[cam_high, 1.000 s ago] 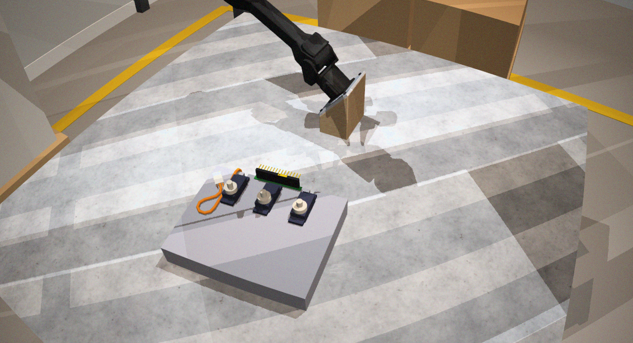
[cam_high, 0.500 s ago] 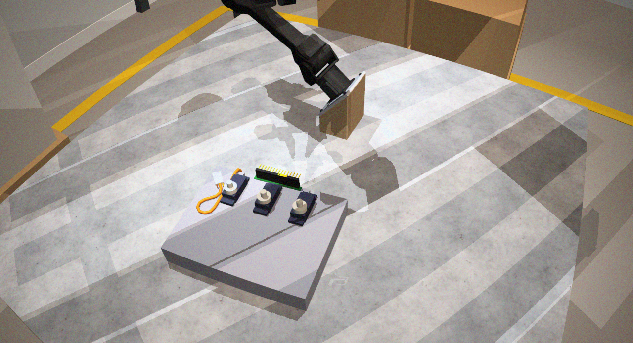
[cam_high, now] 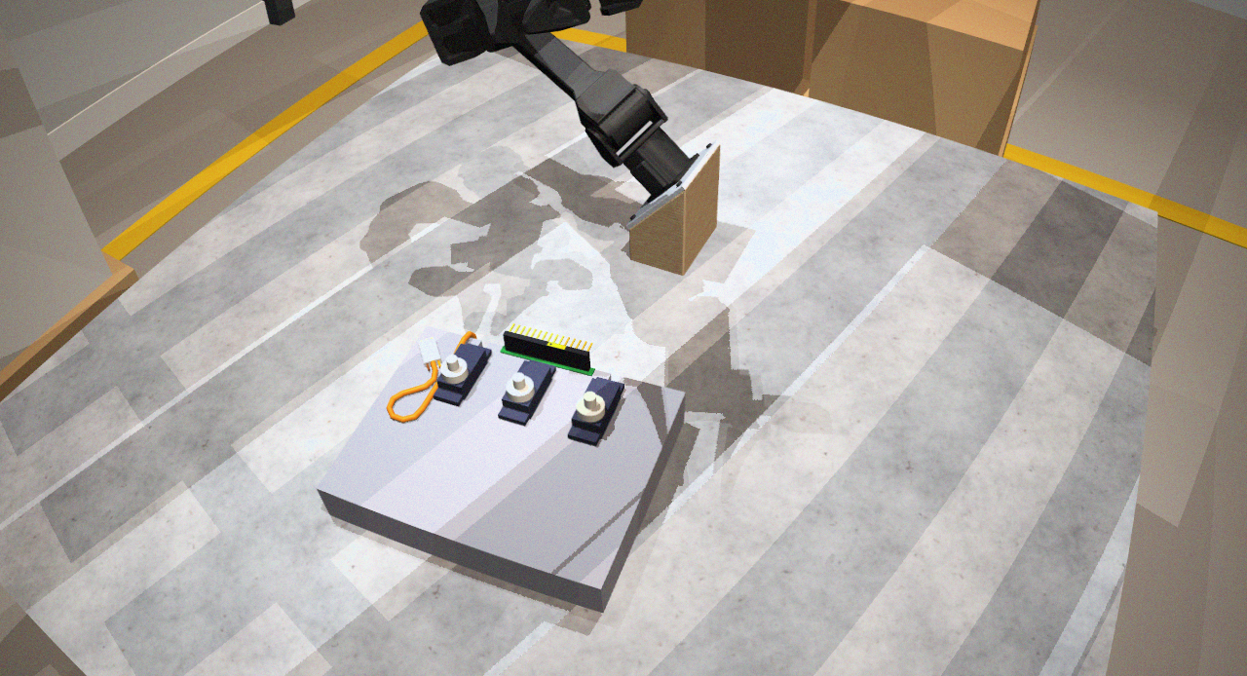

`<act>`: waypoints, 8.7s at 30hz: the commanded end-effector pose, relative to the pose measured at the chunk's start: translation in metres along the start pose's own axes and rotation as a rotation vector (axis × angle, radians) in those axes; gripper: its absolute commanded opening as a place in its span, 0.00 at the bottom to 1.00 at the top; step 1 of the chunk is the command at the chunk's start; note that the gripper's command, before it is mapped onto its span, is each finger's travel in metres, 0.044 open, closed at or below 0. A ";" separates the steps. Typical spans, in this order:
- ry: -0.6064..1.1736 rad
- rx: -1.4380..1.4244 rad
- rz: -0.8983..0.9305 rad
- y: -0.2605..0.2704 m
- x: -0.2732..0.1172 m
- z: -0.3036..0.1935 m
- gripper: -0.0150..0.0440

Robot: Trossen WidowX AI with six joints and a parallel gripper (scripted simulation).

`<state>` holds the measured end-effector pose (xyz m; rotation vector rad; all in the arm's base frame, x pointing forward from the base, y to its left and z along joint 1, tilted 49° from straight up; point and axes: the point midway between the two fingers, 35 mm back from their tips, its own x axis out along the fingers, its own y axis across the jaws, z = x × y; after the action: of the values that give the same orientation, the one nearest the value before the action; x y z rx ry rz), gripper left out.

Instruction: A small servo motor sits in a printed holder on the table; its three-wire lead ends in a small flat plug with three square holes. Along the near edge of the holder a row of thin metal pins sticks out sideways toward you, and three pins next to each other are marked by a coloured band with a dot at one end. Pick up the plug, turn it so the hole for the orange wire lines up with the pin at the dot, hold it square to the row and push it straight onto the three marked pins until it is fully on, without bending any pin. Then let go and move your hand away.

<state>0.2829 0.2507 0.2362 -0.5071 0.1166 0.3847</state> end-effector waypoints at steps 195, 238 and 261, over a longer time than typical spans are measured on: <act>1.684 -0.679 0.233 -0.204 -0.016 -0.235 0.25; 1.258 -1.702 1.545 -0.099 -0.057 -0.260 0.25; 0.688 -2.127 2.224 -0.060 -0.095 -0.276 0.25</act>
<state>0.2214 0.0325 0.0443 -2.5365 1.1256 2.4910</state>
